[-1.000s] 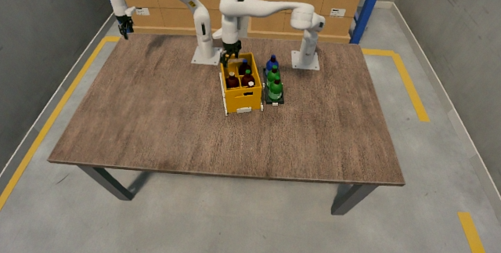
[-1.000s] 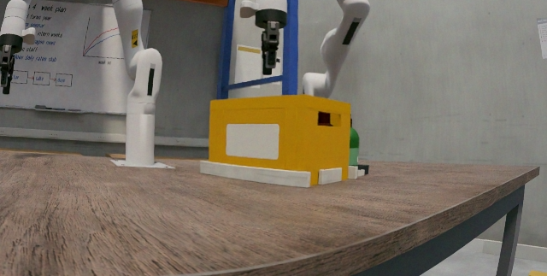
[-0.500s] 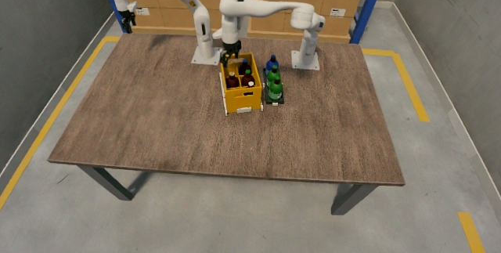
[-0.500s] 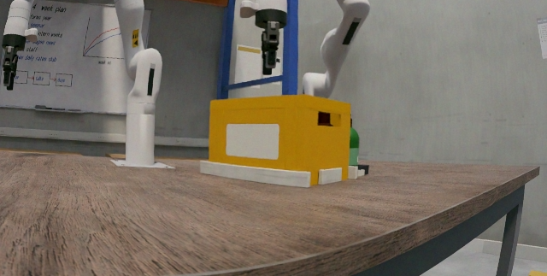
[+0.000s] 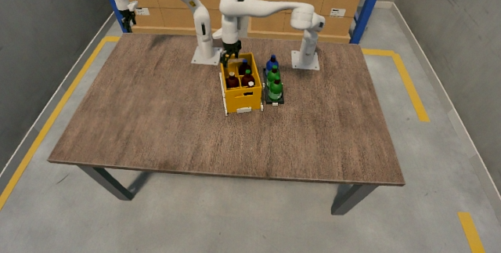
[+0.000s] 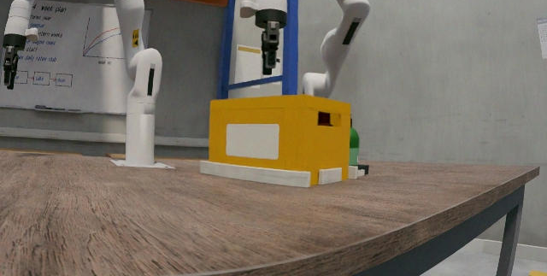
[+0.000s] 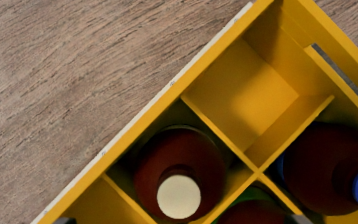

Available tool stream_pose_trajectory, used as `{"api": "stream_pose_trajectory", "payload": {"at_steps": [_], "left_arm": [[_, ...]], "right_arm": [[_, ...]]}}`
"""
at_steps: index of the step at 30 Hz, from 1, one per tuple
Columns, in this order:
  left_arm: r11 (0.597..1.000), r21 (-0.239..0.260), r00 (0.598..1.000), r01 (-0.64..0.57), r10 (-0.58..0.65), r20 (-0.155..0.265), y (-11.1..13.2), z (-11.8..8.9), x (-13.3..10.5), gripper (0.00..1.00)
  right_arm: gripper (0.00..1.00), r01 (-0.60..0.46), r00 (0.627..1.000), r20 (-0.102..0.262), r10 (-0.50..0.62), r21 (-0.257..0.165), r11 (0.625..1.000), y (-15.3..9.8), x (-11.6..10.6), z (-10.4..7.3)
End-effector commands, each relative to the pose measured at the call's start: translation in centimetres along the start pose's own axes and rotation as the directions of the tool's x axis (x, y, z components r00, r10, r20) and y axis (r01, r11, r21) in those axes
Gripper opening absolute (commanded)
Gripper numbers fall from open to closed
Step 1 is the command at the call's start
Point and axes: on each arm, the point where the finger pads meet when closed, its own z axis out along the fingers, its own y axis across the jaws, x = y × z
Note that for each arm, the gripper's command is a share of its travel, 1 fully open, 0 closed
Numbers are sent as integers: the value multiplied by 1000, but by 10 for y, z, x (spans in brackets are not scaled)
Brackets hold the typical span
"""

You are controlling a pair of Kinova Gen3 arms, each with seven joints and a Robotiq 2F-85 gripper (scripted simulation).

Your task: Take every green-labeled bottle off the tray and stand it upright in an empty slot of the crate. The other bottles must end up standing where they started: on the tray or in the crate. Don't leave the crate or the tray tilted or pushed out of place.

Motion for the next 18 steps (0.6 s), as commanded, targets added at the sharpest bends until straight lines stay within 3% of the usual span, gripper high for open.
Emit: {"api": "stream_pose_trajectory", "payload": {"at_steps": [1,18], "left_arm": [[1000,2,1000,0,0,-1,0,-1,0,1000],[1000,2,1000,0,0,-1,0,-1,0,920]], "right_arm": [[1000,-7,1000,-4,7,5,1000,-2,3,-1],[1000,-7,1000,-4,7,5,1000,-2,3,-1]]}}
